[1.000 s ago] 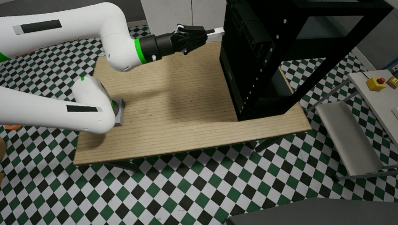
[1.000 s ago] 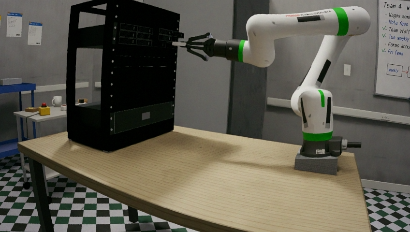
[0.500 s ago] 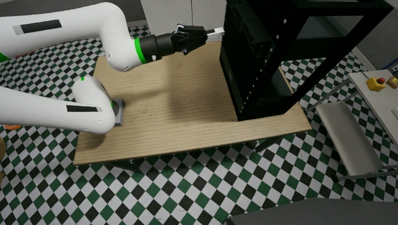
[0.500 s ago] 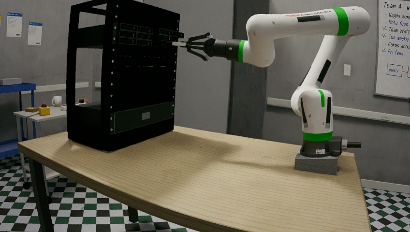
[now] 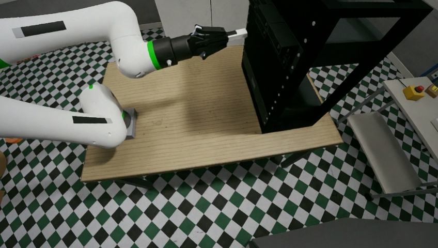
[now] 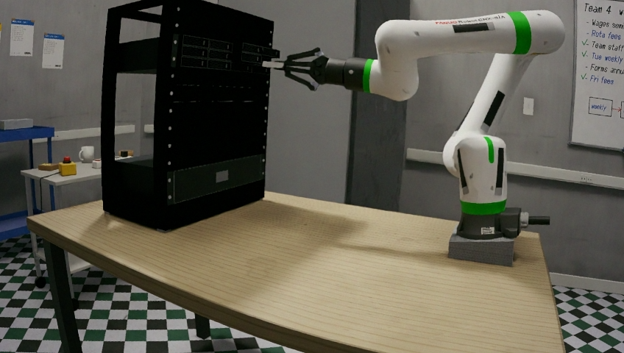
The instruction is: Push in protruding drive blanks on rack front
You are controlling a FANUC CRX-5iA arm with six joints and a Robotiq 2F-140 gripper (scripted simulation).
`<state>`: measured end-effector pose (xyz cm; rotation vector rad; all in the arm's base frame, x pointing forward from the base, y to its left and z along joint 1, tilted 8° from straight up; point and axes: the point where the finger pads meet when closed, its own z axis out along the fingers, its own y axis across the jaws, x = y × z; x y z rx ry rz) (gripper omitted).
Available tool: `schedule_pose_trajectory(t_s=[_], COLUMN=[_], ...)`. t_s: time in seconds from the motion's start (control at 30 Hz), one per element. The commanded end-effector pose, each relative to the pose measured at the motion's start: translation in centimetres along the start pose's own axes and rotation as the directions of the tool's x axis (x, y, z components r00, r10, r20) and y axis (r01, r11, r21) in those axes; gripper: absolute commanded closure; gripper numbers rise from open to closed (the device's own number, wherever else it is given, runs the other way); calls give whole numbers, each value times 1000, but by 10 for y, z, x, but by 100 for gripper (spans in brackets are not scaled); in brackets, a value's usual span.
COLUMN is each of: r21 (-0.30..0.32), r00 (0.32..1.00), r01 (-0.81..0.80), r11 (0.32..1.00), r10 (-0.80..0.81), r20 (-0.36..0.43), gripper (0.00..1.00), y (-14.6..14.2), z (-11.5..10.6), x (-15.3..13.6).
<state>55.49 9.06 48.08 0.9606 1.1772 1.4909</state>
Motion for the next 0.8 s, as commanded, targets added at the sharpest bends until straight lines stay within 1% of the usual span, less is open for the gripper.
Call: schedule_pose_trajectory(t_s=[0.0,0.07,0.27,0.5,0.77], r21=[79,79,79,79,79], r00=[995,995,995,995,995], r01=[28,28,28,28,28], r11=[996,996,996,996,996], r10=[-35,-35,-35,-35,-35], r20=[95,95,95,95,95], gripper=[90,90,90,90,90], y=[16,22,22,19,19], z=[1,1,5,39,40], x=[0,0,0,-4,-4])
